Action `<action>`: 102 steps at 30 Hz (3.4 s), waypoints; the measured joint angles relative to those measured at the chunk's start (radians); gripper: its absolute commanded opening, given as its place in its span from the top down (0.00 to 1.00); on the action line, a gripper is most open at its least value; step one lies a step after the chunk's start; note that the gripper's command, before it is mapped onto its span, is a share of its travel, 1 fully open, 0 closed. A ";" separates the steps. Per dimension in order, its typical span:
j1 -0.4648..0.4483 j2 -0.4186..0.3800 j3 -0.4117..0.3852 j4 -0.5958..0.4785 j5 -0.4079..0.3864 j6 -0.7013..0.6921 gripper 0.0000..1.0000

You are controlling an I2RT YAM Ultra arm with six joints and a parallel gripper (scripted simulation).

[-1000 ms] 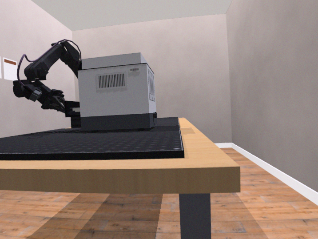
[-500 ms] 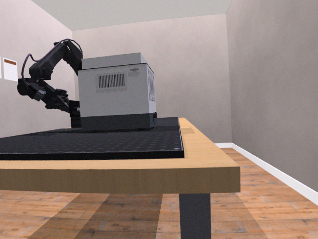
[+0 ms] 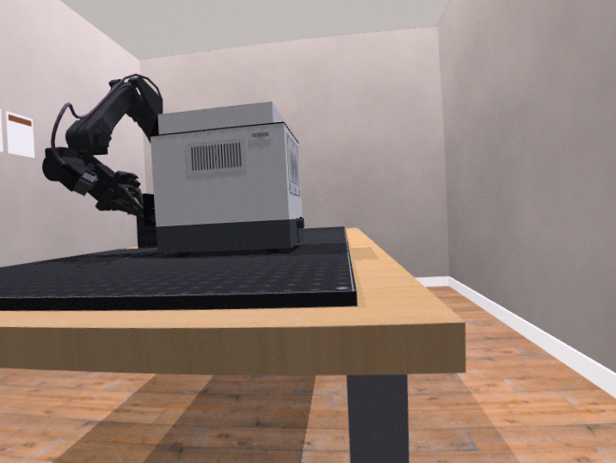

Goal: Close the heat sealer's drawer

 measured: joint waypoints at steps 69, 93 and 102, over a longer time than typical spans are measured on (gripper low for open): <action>0.051 -0.016 -0.026 0.073 -0.003 0.086 1.00; 0.068 -0.017 -0.027 0.089 -0.005 0.108 1.00; 0.068 -0.024 -0.039 0.106 -0.004 0.118 1.00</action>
